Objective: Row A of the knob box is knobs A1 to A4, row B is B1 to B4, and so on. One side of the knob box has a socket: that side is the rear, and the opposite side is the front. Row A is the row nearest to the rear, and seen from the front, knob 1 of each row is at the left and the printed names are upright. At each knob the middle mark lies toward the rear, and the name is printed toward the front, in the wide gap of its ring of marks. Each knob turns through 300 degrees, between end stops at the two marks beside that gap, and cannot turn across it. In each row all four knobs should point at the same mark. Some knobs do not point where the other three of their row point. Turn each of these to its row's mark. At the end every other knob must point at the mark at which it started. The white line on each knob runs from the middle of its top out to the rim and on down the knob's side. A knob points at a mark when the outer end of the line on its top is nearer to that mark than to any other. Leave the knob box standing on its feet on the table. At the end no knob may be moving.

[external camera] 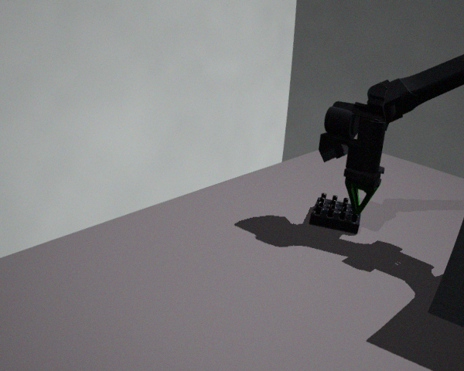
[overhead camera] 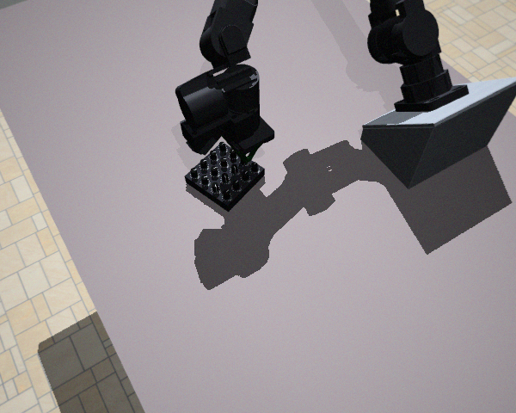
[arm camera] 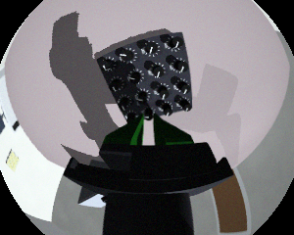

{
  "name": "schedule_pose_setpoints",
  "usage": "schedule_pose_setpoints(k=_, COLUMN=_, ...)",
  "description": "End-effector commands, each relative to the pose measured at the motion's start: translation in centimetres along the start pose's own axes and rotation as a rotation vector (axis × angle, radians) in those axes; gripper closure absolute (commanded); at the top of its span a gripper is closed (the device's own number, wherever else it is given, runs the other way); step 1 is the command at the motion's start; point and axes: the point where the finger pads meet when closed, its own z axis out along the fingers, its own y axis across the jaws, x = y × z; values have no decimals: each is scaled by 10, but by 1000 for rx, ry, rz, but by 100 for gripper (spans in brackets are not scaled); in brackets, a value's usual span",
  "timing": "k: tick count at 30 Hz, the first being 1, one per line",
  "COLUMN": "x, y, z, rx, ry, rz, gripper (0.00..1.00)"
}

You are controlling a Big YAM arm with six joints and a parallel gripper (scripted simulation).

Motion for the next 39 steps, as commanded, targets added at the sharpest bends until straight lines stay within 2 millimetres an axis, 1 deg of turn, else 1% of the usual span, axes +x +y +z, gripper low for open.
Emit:
schedule_pose_setpoints(k=1, x=-9, y=2, z=-1, rx=-6, ry=-17, rz=-3, gripper=82)
schedule_pose_setpoints(k=21, x=-10, y=2, z=-2, rx=-4, ry=-18, rz=0, gripper=82)
schedule_pose_setpoints(k=23, x=-11, y=4, z=-8, rx=-4, ry=-19, rz=-6, gripper=82)
schedule_pose_setpoints(k=25, x=-19, y=-2, z=-18, rx=-3, ry=-42, rz=16, gripper=82)
schedule_pose_setpoints(k=26, x=-20, y=-5, z=-23, rx=-3, ry=-51, rz=24, gripper=82)
schedule_pose_setpoints(k=29, x=-20, y=-5, z=-31, rx=-4, ry=-52, rz=25, gripper=82)
schedule_pose_setpoints(k=31, x=-20, y=-5, z=-31, rx=-4, ry=-52, rz=25, gripper=82)
schedule_pose_setpoints(k=39, x=-20, y=-5, z=-53, rx=-6, ry=-53, rz=26, gripper=82)
